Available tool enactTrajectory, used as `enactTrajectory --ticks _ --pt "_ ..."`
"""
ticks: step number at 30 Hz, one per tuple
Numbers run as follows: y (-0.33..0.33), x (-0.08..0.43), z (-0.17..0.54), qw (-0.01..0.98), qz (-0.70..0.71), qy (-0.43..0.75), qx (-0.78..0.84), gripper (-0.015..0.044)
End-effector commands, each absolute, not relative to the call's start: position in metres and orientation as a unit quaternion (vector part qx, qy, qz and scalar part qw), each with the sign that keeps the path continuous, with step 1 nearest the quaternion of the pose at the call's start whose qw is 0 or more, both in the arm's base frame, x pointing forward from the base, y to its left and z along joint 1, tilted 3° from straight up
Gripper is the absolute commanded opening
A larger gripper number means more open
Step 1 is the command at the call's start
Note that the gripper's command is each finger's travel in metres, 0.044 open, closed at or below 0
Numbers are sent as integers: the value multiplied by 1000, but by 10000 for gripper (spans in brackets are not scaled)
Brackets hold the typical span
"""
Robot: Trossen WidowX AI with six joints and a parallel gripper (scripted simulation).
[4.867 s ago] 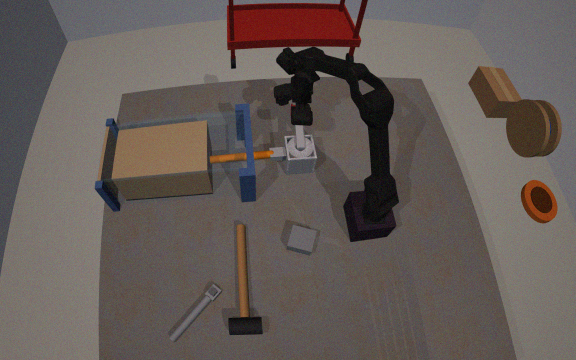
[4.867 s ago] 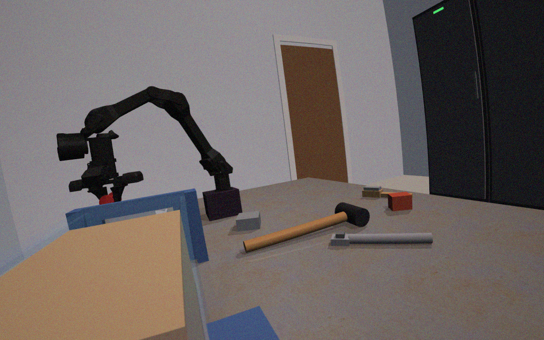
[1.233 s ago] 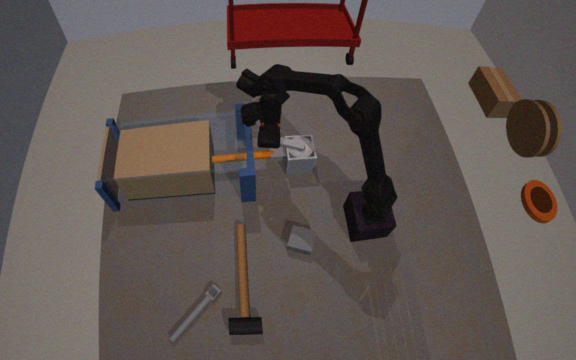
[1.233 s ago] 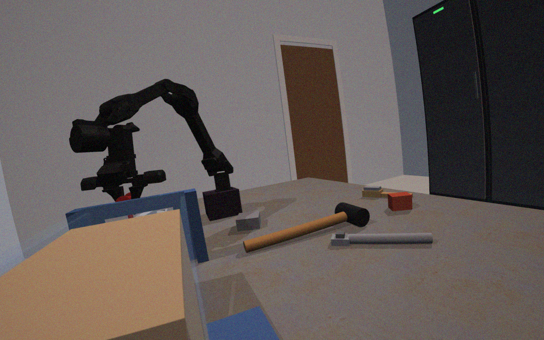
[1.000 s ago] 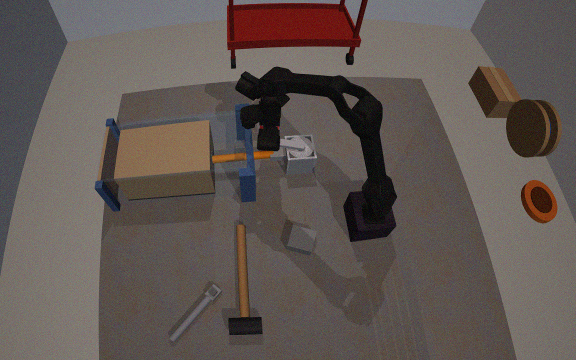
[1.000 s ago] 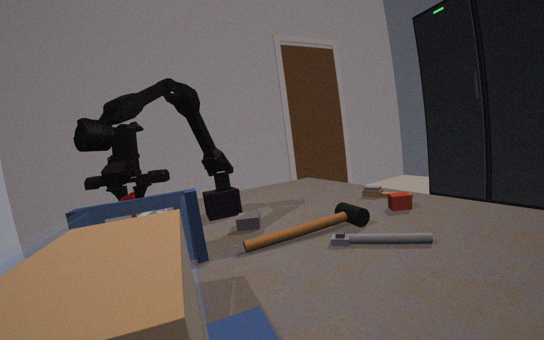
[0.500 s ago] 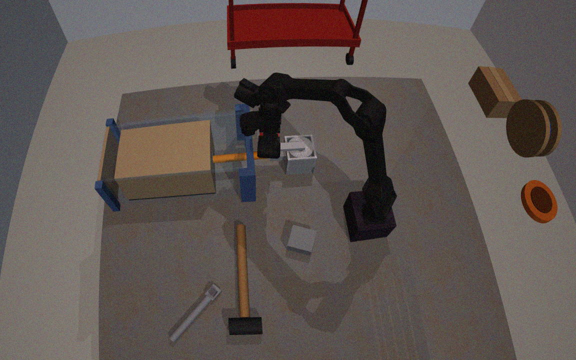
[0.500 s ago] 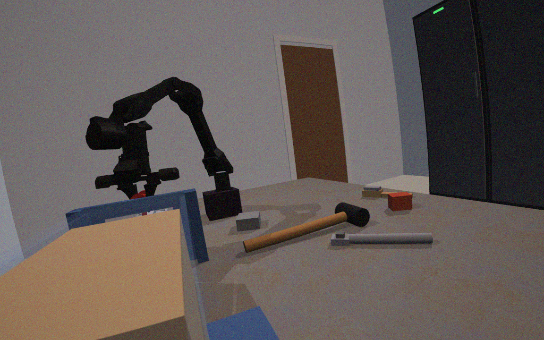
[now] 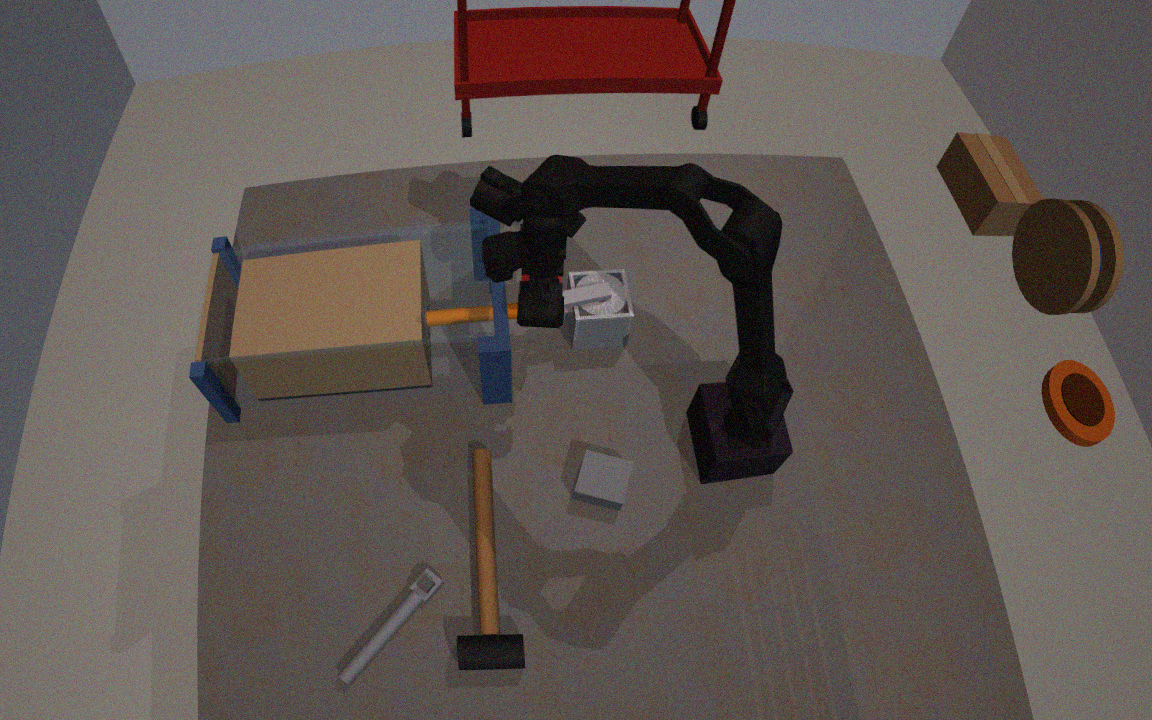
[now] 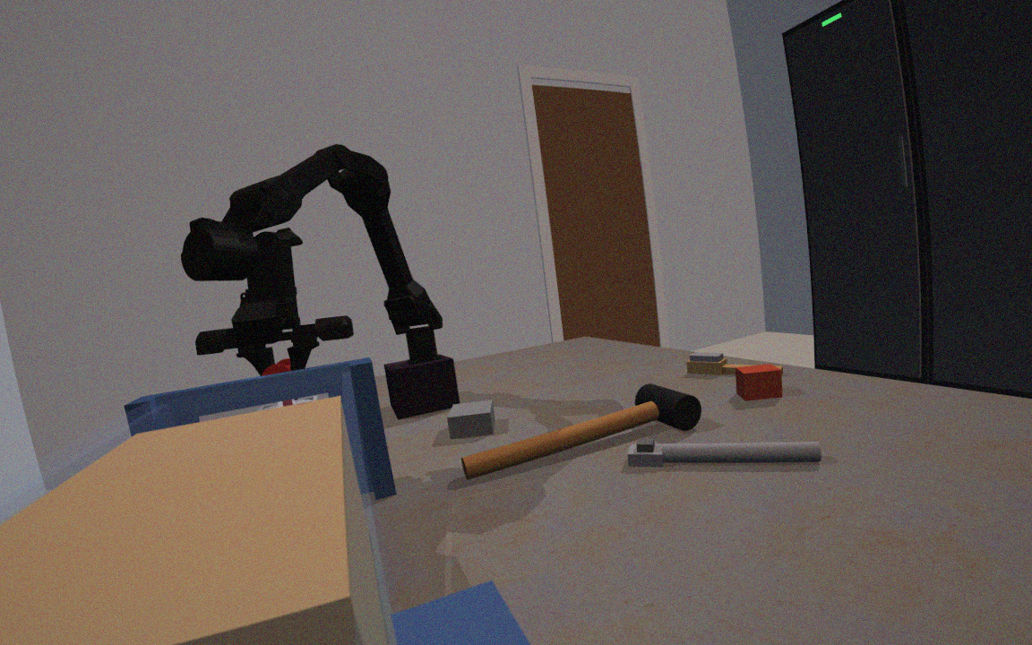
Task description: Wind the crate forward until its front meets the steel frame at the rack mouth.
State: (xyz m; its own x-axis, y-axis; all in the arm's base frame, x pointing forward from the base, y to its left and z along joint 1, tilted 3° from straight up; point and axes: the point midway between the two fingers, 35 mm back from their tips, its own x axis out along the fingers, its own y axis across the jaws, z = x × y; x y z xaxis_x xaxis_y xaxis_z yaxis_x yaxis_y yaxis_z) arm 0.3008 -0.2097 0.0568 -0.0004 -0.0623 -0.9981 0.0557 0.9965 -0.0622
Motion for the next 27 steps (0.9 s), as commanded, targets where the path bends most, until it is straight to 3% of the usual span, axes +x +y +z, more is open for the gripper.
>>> enactTrajectory --ticks 1,27 --pt "-193 295 53 701 -25 713 8 0" --pt "-166 275 53 700 -25 714 8 0"
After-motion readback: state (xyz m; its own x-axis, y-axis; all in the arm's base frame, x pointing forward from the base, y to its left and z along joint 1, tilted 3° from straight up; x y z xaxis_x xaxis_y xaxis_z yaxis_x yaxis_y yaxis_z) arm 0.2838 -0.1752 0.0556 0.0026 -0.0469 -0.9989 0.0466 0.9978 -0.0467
